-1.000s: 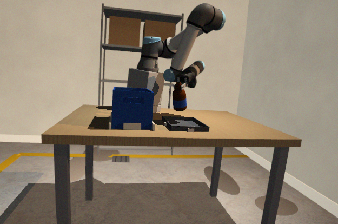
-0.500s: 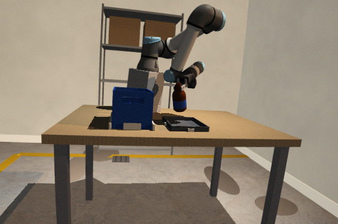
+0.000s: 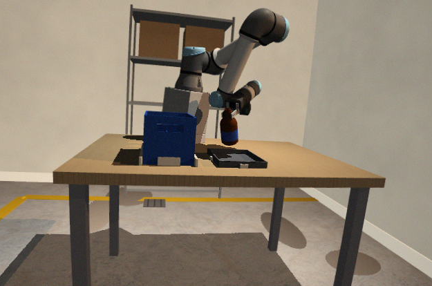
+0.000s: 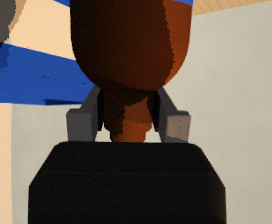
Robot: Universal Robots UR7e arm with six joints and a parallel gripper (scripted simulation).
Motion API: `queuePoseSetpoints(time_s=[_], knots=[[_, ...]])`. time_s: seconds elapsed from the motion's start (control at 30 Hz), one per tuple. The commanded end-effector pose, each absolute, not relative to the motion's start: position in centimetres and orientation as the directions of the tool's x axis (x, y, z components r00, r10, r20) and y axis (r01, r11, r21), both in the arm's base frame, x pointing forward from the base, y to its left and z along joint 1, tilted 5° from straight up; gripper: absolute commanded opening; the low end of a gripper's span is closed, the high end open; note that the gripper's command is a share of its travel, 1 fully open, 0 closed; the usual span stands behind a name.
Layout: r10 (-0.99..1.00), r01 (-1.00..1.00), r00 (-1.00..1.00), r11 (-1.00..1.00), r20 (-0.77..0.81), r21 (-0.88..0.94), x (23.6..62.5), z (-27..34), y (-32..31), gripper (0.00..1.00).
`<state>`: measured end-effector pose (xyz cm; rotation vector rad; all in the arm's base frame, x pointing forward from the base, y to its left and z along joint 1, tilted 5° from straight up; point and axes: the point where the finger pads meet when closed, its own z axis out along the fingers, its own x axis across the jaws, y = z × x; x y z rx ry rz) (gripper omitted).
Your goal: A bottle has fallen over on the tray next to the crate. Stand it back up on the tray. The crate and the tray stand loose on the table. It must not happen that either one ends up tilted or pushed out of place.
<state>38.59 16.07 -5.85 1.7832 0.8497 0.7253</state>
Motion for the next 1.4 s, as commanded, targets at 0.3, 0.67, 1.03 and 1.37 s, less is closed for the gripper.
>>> queuePoseSetpoints(time_s=[0.3,0.67,1.03,1.37], knots=[[0.813,0.218,0.575,-0.263,0.094,0.940,38.7,-7.3,16.2,0.00],[0.813,0.218,0.575,-0.263,0.094,0.940,38.8,-8.4,16.3,0.00],[0.813,0.218,0.575,-0.263,0.094,0.940,38.8,-9.4,16.3,0.00],[0.813,0.218,0.575,-0.263,0.094,0.940,38.9,-10.2,16.4,0.00]])
